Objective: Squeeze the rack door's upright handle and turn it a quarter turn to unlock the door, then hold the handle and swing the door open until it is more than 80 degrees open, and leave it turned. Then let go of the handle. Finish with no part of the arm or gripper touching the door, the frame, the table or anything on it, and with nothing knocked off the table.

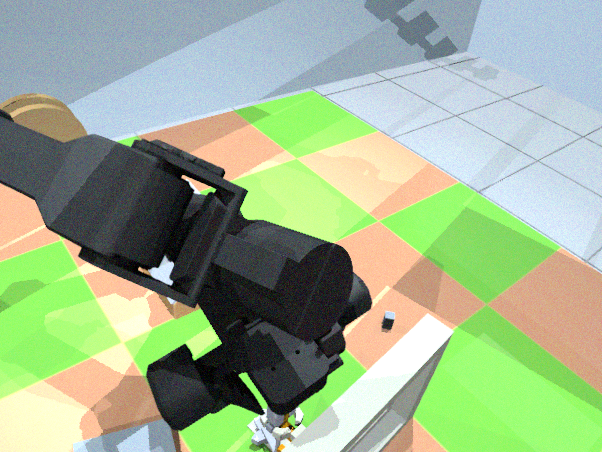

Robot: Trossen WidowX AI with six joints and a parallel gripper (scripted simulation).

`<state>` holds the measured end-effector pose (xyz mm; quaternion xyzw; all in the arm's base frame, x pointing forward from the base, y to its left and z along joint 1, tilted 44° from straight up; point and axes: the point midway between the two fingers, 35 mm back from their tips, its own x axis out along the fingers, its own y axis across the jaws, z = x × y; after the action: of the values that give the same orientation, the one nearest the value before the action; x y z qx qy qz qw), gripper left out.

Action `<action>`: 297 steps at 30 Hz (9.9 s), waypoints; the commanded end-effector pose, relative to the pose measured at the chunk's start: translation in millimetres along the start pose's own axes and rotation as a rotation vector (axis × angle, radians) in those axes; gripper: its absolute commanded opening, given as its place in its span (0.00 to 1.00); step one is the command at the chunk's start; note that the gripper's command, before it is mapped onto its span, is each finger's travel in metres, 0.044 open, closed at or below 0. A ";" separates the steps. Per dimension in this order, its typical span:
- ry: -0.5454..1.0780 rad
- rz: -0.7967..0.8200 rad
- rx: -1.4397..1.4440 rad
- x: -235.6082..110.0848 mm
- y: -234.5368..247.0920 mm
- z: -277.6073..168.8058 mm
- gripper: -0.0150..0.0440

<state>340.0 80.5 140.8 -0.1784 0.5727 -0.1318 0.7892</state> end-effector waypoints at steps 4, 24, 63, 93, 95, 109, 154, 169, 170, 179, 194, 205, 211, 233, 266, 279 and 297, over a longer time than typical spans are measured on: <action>0.089 -0.106 -0.094 0.3 9.2 -6.1 0.73; 0.222 -0.306 -0.295 2.0 21.0 -15.5 0.73; 0.255 -0.284 -0.296 59.5 0.3 -27.5 0.73; 0.222 -0.310 -0.078 59.7 0.2 -27.6 0.27; 0.206 -0.320 0.019 59.7 0.2 -27.6 0.27; 0.085 -0.370 0.703 60.5 0.4 -26.7 0.27; -0.059 -0.412 1.428 59.8 0.2 -27.6 0.73; 0.088 -0.378 0.695 59.7 0.2 -27.6 0.73; 0.097 -0.375 0.646 59.7 0.2 -27.6 0.73; 0.175 -0.339 0.206 59.7 0.2 -27.6 0.73; 0.289 -0.255 -0.528 59.7 0.2 -27.6 0.73; 0.360 -0.174 -1.066 59.7 0.2 -27.6 0.73; 0.394 -0.122 -1.359 59.7 0.2 -27.6 0.73; 0.455 0.015 -2.017 59.7 0.2 -27.7 0.70; 0.455 0.015 -2.017 59.7 0.2 -27.7 0.33; 0.448 -0.005 -1.928 59.0 0.8 -31.4 0.27; 0.418 -0.077 -1.590 55.8 4.5 -51.3 0.27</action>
<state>310.2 53.9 77.2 -0.6844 0.6178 0.2764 0.2711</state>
